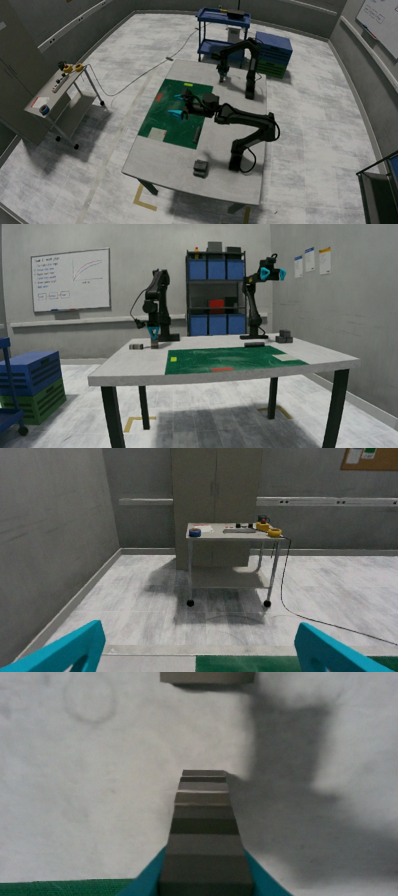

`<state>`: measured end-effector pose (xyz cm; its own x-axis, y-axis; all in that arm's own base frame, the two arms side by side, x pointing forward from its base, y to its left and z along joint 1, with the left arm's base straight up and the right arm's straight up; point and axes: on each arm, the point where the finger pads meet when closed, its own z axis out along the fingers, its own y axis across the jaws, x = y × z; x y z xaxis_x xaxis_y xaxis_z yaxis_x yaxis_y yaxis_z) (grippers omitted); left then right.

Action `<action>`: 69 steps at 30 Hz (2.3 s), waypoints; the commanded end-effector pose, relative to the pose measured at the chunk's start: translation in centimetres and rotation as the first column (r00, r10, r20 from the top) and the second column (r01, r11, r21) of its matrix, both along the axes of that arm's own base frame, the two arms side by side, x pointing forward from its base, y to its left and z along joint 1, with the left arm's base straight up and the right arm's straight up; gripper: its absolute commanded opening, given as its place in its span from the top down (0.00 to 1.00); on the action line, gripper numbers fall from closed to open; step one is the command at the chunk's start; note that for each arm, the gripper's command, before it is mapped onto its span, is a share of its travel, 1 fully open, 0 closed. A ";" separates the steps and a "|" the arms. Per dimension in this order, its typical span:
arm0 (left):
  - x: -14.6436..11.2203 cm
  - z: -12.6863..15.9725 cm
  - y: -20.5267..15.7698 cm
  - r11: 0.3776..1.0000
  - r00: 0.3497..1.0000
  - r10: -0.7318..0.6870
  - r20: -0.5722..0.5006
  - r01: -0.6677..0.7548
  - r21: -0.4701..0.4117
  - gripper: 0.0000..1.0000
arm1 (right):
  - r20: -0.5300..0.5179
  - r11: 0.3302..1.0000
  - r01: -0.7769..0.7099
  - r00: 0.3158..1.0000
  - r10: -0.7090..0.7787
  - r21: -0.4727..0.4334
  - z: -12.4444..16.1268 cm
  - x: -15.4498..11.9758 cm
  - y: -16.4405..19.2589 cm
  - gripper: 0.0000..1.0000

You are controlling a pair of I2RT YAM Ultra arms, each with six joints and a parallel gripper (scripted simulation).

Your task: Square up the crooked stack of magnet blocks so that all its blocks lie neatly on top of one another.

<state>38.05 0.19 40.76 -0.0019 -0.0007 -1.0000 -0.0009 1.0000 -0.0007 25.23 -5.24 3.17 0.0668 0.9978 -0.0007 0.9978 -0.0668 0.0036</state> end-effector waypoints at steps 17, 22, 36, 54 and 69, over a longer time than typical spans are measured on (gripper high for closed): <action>-0.9 1.8 -0.2 1.000 1.000 -0.002 0.027 0.001 0.009 0.00 | 0.012 1.000 0.000 1.000 0.000 -0.006 1.2 0.3 -0.1 0.70; -0.9 1.8 -0.2 1.000 1.000 -0.002 0.027 0.001 0.009 0.00 | 0.012 1.000 0.000 1.000 0.000 -0.006 1.2 0.3 -0.1 0.70; -0.9 1.8 -0.2 1.000 1.000 -0.002 0.027 0.001 0.009 0.00 | 0.012 1.000 0.000 1.000 0.000 -0.006 1.2 0.3 -0.1 0.38; -0.9 1.8 -0.2 1.000 1.000 -0.002 0.027 0.001 0.009 0.00 | -0.022 1.000 0.008 1.000 -0.008 0.003 1.4 -1.3 0.0 0.38; -0.9 1.8 -0.2 1.000 1.000 -0.002 0.027 0.001 0.009 0.00 | -0.012 1.000 0.012 1.000 -0.012 0.001 1.7 -0.2 -0.3 0.67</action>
